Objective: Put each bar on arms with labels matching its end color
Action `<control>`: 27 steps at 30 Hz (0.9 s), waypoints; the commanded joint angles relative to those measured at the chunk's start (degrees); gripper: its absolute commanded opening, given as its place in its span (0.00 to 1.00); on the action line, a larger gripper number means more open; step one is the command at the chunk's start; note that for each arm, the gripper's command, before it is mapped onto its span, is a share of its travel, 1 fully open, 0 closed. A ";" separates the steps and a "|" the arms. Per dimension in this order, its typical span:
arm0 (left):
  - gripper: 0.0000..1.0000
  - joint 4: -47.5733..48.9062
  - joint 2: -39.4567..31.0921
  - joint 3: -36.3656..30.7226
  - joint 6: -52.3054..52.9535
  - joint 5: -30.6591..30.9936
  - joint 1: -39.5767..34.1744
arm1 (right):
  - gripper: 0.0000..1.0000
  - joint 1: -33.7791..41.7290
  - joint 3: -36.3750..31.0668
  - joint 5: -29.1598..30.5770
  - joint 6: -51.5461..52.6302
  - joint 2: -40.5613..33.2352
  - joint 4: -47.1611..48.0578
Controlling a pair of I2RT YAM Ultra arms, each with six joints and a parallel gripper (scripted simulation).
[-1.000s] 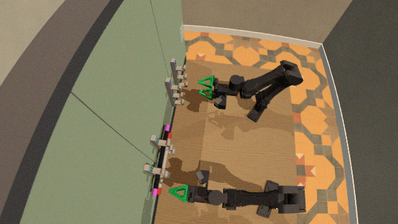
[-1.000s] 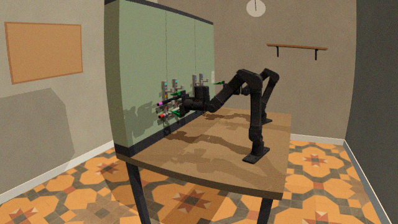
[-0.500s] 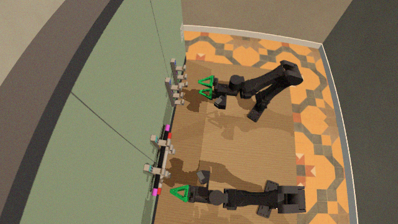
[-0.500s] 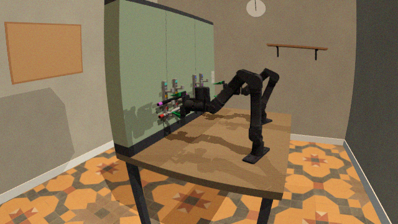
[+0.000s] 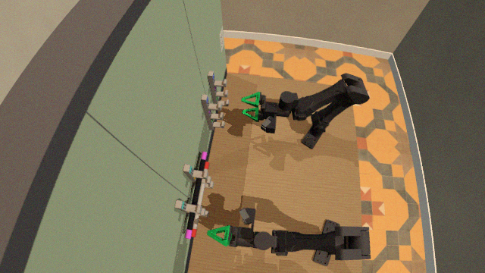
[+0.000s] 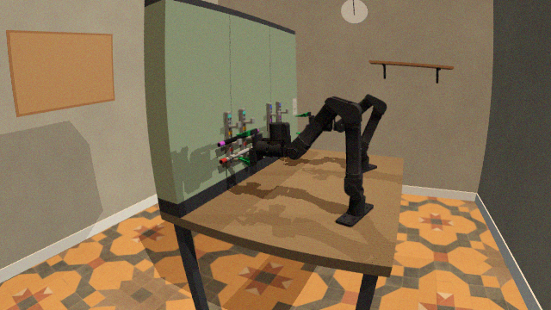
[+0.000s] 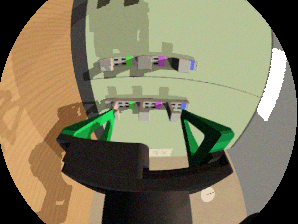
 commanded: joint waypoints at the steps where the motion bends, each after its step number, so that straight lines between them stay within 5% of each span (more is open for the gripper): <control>1: 1.00 0.78 1.03 1.84 -0.61 0.29 0.36 | 1.00 -0.55 -0.26 -0.43 0.60 -1.64 -0.26; 27: 1.00 -2.51 6.20 10.35 -0.61 -0.01 0.05 | 1.00 -0.55 -0.26 -0.43 0.60 -1.64 -0.26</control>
